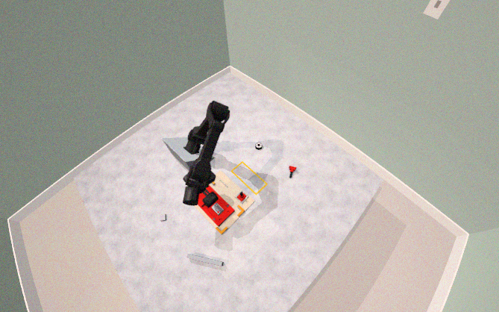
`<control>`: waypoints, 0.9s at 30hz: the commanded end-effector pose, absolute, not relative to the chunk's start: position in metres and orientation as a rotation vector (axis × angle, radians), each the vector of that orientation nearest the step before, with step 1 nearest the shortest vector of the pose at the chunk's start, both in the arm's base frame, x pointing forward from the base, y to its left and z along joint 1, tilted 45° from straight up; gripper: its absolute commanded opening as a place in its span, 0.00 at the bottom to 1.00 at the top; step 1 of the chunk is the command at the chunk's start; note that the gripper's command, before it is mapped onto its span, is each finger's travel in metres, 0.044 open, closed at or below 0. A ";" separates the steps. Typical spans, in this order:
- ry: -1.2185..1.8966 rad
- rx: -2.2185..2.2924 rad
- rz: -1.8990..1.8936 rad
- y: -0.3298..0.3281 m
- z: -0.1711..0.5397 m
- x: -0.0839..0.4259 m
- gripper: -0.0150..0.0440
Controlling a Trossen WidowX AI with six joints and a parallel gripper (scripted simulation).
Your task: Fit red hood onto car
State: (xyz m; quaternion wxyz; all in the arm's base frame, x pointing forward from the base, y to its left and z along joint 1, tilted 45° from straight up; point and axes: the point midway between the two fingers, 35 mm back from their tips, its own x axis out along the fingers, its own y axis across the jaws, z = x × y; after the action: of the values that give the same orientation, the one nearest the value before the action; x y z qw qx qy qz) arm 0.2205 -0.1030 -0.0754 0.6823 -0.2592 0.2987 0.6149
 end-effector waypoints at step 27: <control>0.669 -0.572 1.376 -0.092 -0.086 0.221 1.00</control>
State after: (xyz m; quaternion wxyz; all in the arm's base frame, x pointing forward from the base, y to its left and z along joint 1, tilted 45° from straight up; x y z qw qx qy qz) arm 0.2216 -0.0939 -0.0849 0.6824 -0.2594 0.2984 0.6148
